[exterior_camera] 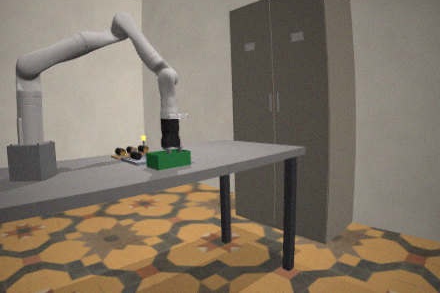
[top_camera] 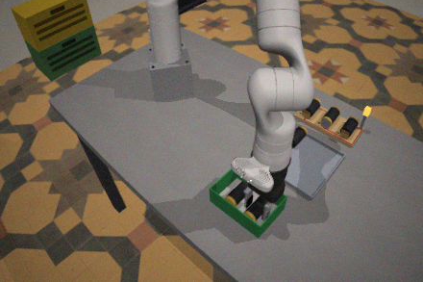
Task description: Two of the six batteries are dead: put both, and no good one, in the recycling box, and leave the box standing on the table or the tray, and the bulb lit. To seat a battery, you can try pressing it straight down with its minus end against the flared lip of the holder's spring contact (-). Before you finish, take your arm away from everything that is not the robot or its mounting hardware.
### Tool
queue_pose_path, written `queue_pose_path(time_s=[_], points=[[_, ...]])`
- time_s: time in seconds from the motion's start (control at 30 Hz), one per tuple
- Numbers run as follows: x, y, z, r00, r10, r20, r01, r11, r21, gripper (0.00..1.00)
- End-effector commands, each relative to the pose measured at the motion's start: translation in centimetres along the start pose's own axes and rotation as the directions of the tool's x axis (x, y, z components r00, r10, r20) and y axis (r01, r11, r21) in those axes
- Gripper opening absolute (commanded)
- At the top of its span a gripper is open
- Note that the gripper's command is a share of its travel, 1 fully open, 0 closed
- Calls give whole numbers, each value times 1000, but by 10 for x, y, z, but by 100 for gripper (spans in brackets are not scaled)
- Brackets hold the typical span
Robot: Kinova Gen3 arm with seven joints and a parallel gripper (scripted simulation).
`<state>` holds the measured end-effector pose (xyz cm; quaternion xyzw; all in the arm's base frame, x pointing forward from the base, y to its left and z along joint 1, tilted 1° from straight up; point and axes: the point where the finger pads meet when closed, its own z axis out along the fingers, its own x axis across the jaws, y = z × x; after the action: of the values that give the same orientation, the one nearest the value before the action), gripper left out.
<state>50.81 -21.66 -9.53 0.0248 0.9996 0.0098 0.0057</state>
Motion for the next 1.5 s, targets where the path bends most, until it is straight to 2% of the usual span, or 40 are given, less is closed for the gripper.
queue_pose_path(time_s=[0.0,0.57,0.7,0.9,0.97,1.2,1.47], points=[[-1,0,-1,1000,0,2,0,1000,1,90],[-1,0,-5,1000,0,2,0,1000,1,90],[-1,0,-17,1000,0,2,0,1000,1,90],[-1,0,-46,1000,0,2,0,1000,1,90],[-1,0,-46,1000,0,2,0,1000,1,90],[-1,0,-75,1000,0,2,0,1000,1,90],[-1,0,-86,1000,0,2,0,1000,1,90]])
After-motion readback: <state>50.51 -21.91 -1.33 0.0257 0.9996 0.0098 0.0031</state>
